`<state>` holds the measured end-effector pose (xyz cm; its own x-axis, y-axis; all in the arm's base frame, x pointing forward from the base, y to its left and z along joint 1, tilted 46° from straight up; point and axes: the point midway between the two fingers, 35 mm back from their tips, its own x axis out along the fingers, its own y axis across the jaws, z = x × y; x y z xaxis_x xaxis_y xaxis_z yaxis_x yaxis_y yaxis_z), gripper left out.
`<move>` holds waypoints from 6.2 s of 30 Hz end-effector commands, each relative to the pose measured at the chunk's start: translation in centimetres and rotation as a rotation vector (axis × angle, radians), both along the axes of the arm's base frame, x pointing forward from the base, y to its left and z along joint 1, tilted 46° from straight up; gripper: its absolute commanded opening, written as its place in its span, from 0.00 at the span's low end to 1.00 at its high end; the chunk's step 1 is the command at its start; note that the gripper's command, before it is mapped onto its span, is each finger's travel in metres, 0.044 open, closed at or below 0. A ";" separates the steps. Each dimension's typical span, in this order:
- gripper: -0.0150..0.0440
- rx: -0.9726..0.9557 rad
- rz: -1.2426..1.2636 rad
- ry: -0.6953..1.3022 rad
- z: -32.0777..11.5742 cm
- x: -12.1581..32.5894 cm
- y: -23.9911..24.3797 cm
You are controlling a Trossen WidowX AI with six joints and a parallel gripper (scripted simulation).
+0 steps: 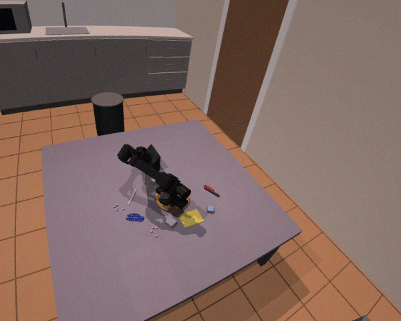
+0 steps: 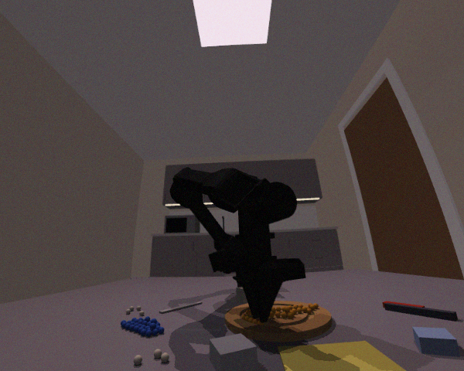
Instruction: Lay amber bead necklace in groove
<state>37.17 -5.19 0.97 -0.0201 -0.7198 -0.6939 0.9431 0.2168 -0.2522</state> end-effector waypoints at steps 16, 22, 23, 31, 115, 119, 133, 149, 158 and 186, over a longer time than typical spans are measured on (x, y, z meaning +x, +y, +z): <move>1.00 -0.001 0.003 0.008 0.1 -0.1 0.1; 1.00 -0.001 0.003 0.008 0.1 -0.1 0.1; 1.00 -0.001 0.003 0.008 0.1 -0.1 0.1; 1.00 -0.001 0.003 0.008 0.1 -0.1 0.1; 0.25 0.011 0.328 0.341 -0.6 -0.9 0.5; 0.25 0.011 0.328 0.341 -0.6 -0.9 0.5; 0.25 0.011 0.328 0.341 -0.6 -0.9 0.5; 0.25 0.008 0.333 0.349 -0.2 -0.8 0.9; 0.25 0.008 0.333 0.349 -0.4 0.7 1.0; 1.00 0.008 0.333 0.349 -0.5 0.7 1.0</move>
<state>37.84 -4.30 0.36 -0.0223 -0.7202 -0.6934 0.6797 0.4977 -0.5388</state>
